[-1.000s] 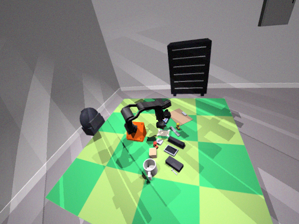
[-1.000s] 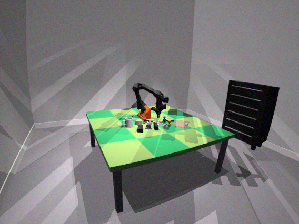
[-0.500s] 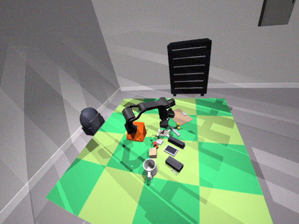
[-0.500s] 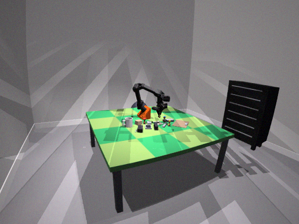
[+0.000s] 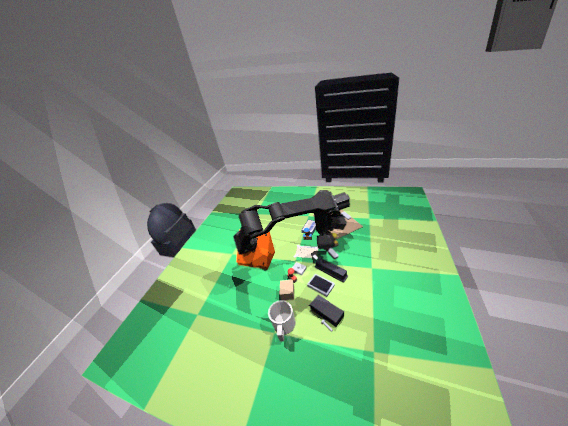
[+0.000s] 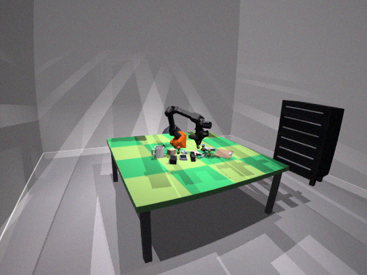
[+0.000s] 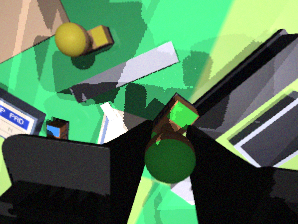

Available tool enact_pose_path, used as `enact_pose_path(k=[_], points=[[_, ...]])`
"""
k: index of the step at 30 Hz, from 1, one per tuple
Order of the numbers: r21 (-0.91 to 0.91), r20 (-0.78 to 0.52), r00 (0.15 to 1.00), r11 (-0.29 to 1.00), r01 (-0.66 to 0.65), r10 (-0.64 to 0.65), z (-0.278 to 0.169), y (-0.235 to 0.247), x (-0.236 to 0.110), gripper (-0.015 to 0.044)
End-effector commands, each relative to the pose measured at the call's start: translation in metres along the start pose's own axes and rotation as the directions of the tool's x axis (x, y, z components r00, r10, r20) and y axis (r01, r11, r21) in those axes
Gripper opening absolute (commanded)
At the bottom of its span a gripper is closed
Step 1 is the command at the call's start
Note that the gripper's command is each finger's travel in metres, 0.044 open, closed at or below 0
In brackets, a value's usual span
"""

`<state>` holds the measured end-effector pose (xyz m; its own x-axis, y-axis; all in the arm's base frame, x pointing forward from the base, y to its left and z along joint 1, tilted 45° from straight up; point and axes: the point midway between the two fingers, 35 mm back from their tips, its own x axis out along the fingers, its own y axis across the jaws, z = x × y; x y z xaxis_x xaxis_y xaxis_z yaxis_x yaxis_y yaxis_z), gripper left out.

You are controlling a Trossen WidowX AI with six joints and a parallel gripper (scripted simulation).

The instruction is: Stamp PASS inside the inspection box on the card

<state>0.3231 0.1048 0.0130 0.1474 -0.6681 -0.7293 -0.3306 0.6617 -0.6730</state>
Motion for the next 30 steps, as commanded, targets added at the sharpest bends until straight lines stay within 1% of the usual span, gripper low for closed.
enact_pose_path(k=[1,7,30], points=[[-0.004,0.002,1.000,1.000,0.006,-0.006,0.012,-0.012,0.001,0.0000],[-0.001,0.000,1.000,1.000,0.012,-0.012,0.030,-0.034,0.004,0.0000],[-0.001,0.000,1.000,1.000,0.012,-0.012,0.031,-0.036,0.038,0.0000]])
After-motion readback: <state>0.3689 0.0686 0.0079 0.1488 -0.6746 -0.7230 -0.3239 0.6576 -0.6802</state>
